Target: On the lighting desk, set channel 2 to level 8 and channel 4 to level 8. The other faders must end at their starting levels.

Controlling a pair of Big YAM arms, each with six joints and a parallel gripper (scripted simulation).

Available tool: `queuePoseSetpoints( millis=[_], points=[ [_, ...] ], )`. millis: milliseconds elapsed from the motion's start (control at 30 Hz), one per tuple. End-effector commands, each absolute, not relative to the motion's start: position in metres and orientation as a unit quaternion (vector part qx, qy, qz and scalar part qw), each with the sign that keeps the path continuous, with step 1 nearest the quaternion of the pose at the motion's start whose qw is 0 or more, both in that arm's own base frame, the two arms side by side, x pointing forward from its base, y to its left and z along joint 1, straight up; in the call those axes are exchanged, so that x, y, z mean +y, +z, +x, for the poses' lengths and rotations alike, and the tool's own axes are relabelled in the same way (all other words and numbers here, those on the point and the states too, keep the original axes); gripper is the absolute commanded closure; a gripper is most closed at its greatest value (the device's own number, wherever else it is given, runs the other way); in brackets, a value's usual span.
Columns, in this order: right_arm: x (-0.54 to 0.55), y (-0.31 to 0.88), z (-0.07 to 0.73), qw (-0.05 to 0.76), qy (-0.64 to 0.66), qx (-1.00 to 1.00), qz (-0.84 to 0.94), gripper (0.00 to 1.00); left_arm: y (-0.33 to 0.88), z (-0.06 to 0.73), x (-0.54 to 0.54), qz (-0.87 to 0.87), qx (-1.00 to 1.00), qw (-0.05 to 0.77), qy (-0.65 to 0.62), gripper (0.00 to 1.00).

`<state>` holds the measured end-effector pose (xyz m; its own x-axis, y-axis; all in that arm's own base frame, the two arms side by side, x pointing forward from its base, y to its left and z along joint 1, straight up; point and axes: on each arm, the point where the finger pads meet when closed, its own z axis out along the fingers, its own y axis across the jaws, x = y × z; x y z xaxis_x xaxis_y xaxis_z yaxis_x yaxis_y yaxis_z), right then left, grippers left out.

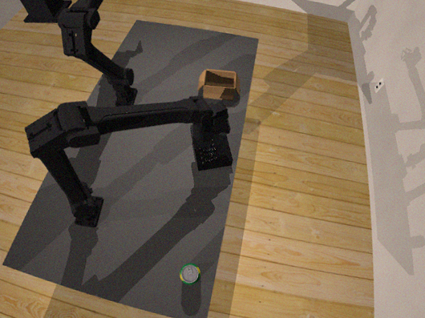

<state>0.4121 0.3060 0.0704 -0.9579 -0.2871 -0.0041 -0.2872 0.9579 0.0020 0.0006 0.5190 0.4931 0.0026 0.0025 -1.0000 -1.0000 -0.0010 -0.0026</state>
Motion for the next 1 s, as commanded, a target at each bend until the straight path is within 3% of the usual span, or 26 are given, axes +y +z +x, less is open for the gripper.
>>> queuePoseSetpoints(
  millis=[0,967],
  points=[
    [0.31,0.0616,0.4175,0.004,0.002,0.989,-0.146,1.0,0.5133,-0.0008,0.5191,-0.49,0.494,0.505,0.51,0.0],
    [0.3088,0.0558,0.4159,0.002,0.001,0.989,-0.146,1.0,0.5133,-0.0008,0.5191,-0.49,0.494,0.505,0.51,0.0]
  ],
)
